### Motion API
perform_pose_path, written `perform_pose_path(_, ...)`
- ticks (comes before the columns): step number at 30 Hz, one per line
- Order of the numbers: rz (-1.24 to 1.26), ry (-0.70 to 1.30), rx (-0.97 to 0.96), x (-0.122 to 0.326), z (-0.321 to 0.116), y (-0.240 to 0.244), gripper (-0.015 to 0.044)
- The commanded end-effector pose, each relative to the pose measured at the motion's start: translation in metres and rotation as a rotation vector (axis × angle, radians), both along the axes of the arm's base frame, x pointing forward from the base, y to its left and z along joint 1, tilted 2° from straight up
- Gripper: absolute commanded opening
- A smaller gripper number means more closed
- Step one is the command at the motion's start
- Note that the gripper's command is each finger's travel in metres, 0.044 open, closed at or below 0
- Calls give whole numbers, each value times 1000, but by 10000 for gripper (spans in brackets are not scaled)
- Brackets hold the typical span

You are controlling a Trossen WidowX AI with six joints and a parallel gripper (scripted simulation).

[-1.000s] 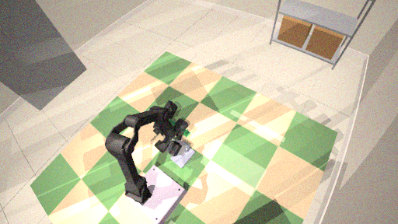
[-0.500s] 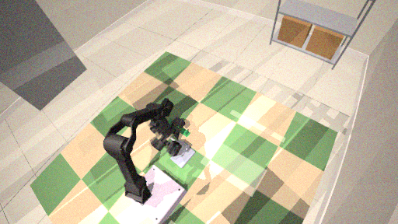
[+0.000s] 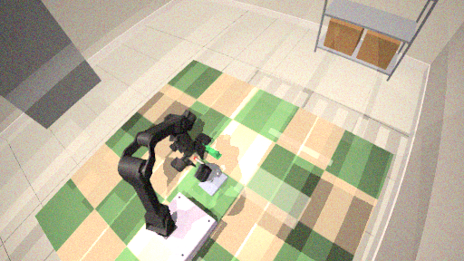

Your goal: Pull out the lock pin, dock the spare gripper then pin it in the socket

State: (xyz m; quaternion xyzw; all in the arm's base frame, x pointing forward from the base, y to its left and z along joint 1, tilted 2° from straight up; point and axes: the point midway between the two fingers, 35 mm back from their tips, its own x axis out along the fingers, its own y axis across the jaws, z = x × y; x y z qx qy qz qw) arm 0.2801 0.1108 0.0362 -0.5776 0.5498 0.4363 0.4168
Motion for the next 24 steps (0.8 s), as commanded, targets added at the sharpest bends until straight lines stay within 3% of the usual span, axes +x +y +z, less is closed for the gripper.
perform_pose_path(1, -1, -2, 2, 0, 8, 7, 200)
perform_pose_path(24, 17, 18, -22, -9, 43, 33, 200)
